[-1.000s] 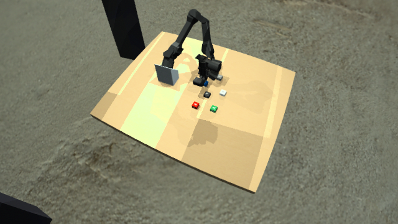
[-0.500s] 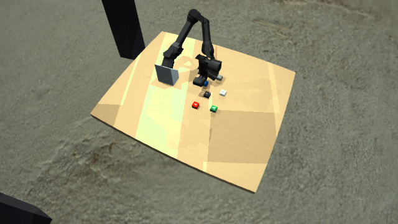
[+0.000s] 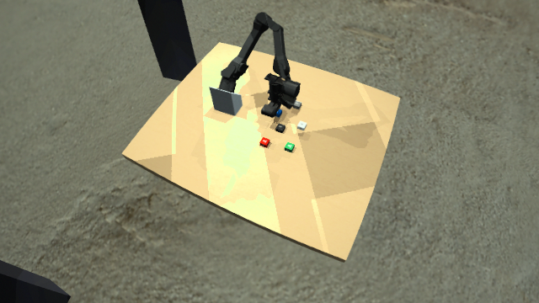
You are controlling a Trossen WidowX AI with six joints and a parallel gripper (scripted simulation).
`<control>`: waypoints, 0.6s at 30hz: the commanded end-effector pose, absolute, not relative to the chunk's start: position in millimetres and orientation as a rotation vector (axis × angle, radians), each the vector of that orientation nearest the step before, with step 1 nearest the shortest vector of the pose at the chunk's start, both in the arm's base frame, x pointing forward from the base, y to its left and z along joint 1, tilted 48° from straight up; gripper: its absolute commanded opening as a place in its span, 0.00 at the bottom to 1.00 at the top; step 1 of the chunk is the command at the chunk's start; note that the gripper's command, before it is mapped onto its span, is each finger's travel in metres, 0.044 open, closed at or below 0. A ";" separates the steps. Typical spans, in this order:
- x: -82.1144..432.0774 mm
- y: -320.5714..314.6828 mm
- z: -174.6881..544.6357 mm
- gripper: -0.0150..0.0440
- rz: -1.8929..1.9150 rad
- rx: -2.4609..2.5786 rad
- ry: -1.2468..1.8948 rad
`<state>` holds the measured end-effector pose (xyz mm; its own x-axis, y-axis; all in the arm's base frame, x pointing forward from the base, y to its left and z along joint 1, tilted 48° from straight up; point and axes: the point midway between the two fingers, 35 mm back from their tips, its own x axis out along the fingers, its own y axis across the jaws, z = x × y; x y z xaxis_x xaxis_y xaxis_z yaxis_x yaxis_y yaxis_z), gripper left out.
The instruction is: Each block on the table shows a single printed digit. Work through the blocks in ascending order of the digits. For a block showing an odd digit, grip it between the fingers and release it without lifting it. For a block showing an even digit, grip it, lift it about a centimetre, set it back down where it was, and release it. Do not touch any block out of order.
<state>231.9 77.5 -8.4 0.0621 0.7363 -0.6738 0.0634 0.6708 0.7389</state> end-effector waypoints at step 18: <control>230.5 56.8 9.6 0.93 0.579 0.718 1.441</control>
